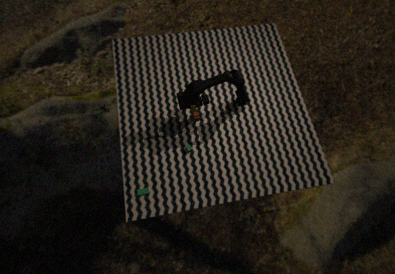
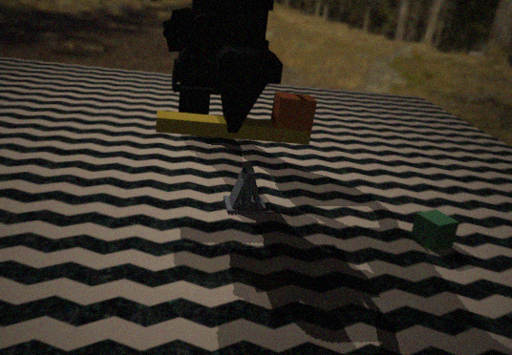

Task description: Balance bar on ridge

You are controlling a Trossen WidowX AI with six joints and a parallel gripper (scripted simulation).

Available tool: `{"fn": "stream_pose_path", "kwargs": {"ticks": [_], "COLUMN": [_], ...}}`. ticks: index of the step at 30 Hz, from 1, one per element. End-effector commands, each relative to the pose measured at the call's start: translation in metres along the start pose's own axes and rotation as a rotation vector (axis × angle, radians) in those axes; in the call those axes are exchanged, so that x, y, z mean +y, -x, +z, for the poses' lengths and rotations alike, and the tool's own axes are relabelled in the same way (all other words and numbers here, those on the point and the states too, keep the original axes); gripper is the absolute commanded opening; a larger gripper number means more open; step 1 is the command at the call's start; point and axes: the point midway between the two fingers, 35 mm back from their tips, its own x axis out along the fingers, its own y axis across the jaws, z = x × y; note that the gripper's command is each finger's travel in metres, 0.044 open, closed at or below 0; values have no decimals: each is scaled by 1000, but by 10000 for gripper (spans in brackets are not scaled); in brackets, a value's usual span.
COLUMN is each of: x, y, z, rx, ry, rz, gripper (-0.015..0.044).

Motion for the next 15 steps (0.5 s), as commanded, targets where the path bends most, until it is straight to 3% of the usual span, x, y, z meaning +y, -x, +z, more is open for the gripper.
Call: {"fn": "stream_pose_path", "kwargs": {"ticks": [1,15], "x": [-1,0], "y": [-8,-31], "z": [-1,0], "rx": [4,4], "ry": [5,7], "rz": [-8,-8], "gripper": [0,0]}}
